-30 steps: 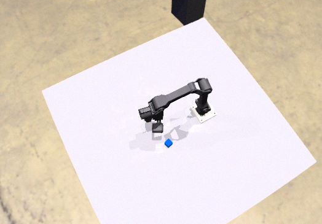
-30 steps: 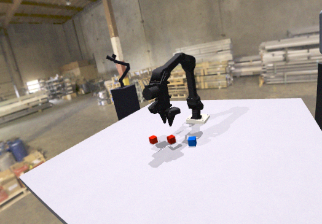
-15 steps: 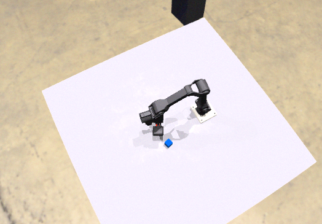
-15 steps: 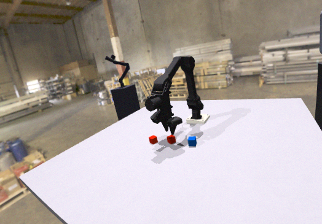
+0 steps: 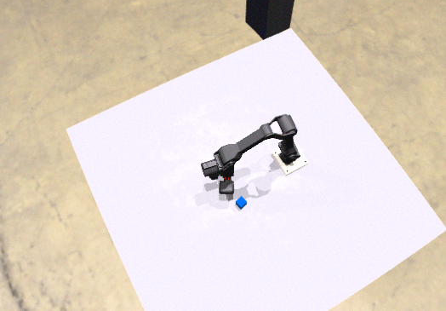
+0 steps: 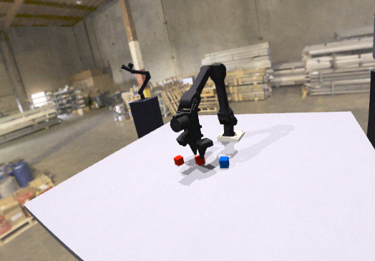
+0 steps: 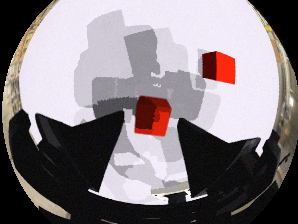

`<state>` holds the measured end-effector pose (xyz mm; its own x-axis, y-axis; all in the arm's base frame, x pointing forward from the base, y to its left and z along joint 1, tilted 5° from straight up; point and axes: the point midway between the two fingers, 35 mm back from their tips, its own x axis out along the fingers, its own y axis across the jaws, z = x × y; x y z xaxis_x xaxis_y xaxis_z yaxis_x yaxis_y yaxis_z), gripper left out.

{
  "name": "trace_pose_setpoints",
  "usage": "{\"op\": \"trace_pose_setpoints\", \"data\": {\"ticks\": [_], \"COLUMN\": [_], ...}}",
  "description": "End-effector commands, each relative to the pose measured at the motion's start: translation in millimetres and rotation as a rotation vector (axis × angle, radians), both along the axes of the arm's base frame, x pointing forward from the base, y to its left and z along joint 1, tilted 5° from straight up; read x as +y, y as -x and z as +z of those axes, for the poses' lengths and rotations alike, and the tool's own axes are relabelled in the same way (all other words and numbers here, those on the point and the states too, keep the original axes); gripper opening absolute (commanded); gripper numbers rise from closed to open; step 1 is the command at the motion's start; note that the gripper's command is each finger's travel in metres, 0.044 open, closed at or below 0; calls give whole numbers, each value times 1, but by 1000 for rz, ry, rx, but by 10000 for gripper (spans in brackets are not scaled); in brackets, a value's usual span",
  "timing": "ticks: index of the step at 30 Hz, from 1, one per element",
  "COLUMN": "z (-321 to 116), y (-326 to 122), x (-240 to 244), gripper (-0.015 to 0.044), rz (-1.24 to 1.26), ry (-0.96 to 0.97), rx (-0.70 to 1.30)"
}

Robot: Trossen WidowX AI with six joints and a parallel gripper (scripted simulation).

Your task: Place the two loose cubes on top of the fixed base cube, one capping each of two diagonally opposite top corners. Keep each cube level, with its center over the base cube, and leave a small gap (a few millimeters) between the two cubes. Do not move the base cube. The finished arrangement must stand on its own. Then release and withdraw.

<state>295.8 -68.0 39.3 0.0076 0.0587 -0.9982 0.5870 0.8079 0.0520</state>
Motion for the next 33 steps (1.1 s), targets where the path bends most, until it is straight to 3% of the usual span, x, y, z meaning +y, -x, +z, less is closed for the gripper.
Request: {"op": "trace_pose_setpoints", "data": {"ticks": [1,7,13,33], "z": [-10,-17,-17,30], "y": [3,3,3,-3], "x": [2,2,2,-2], "gripper": [265,265,107,105], "rz": [-6,-6,-6,-6], "ry": [-8,-8,-8,-7], "rx": [12,12,12,11]}}
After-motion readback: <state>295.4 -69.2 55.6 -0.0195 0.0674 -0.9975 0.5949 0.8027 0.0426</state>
